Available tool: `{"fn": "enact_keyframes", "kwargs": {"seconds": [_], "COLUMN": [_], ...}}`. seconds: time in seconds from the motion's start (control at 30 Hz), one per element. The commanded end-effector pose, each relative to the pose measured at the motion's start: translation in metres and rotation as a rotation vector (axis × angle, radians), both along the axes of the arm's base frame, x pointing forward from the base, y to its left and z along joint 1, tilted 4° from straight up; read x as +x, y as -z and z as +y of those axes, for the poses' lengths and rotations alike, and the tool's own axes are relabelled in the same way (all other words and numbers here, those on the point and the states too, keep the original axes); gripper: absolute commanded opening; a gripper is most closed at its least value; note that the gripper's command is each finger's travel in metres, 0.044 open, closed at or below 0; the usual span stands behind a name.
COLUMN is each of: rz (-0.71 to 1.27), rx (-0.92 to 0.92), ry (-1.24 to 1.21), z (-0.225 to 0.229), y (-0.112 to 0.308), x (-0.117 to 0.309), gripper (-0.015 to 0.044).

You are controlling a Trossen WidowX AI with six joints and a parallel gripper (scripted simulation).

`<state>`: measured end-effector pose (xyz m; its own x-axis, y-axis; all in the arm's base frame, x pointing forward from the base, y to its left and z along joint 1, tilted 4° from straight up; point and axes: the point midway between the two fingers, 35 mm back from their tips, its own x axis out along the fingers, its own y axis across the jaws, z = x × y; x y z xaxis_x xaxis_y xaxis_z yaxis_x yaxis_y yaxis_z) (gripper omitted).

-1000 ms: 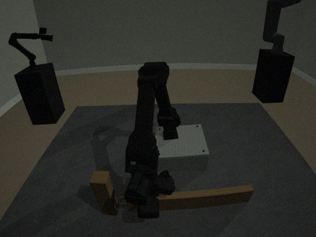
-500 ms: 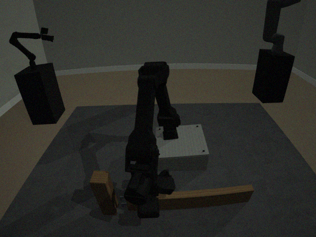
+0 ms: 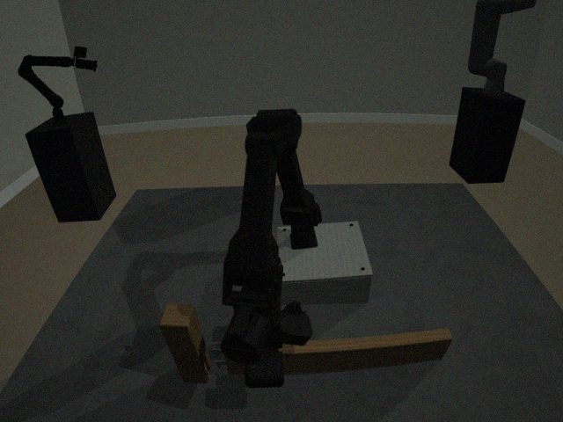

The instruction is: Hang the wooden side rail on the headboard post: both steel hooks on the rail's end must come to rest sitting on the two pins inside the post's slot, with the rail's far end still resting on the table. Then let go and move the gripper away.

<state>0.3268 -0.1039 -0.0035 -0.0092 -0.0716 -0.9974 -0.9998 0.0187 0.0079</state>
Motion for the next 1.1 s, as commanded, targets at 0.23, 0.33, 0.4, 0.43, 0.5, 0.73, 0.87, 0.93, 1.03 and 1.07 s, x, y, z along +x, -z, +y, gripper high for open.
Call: {"fn": "enact_keyframes", "kwargs": {"seconds": [0.23,0.33,0.4,0.43,0.5,0.73,0.87,0.93,1.03,1.07], "rz": [-0.017,-0.017,-0.017,-0.017,-0.017,-0.017,-0.017,-0.017,-0.017,-0.017], "rx": [-0.002,-0.002,-0.002,-0.002,-0.002,-0.002,-0.002,-0.002,-0.002,-0.002], "ry": [-0.006,-0.006,-0.006,-0.006,-0.006,-0.006,-0.006,-0.006,-0.006,-0.006], "z": [-0.0002,-0.0002,-0.0002,-0.0002,-0.0001,-0.0001,0.0,0.0,0.0,0.0001], "y": [-0.0079,-0.0084,-0.0087,-0.0089,-0.0092,-0.0104,-0.0111,-0.0114,-0.0119,-0.0121], "x": [0.0033,0.0033,0.0033,0.0033,0.0033,0.0033,0.0033,0.0033,0.0033,0.0033], "gripper": [0.0,0.0,0.0,0.0,0.0,0.0,0.0,0.0,0.0,0.0]}}
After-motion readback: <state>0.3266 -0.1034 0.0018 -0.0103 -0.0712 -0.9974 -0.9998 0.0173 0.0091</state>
